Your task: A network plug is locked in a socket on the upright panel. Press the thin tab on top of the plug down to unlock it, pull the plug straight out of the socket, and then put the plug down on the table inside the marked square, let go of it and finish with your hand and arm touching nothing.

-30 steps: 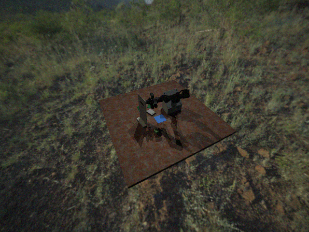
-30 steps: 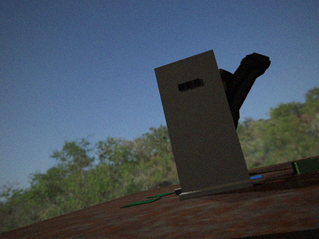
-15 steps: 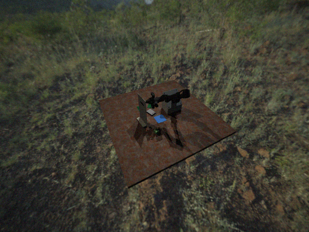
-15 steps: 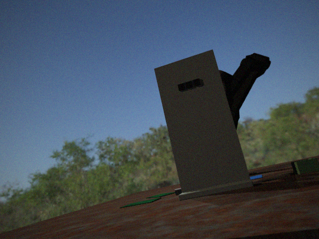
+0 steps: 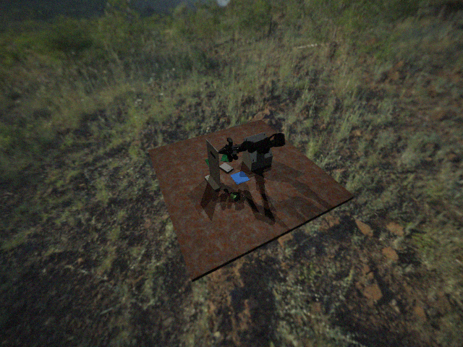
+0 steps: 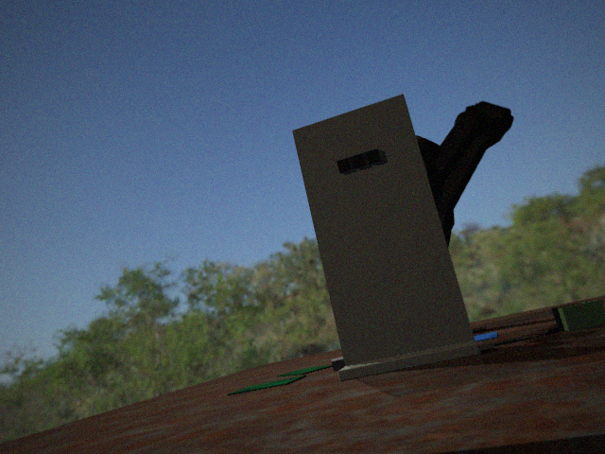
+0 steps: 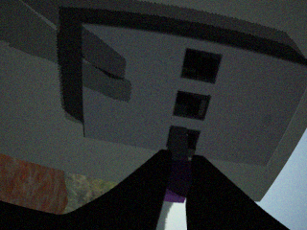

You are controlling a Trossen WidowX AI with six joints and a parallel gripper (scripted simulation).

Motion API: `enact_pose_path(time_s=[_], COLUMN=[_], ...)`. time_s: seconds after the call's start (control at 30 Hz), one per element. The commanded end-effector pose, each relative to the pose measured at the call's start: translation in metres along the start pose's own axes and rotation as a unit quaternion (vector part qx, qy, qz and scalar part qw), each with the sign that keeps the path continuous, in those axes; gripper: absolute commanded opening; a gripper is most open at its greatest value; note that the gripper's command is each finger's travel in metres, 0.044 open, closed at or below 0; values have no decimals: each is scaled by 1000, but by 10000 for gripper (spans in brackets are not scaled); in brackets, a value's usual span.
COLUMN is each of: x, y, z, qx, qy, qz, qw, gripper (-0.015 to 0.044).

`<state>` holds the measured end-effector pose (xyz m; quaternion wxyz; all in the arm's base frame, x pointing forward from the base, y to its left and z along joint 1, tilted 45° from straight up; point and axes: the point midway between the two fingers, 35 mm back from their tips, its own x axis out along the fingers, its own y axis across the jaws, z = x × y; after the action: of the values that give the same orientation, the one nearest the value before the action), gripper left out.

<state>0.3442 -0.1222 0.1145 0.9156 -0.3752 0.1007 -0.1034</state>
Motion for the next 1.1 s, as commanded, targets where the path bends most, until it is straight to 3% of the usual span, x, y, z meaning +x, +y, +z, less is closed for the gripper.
enact_pose_path(time_s=[0.0, 1.07], x=[-3, -22], y=[0, 0], z=[0, -10], qx=[-1, -1], qy=[-2, -2], qz=[0, 0], qw=[1000, 1000], gripper=[0, 0])
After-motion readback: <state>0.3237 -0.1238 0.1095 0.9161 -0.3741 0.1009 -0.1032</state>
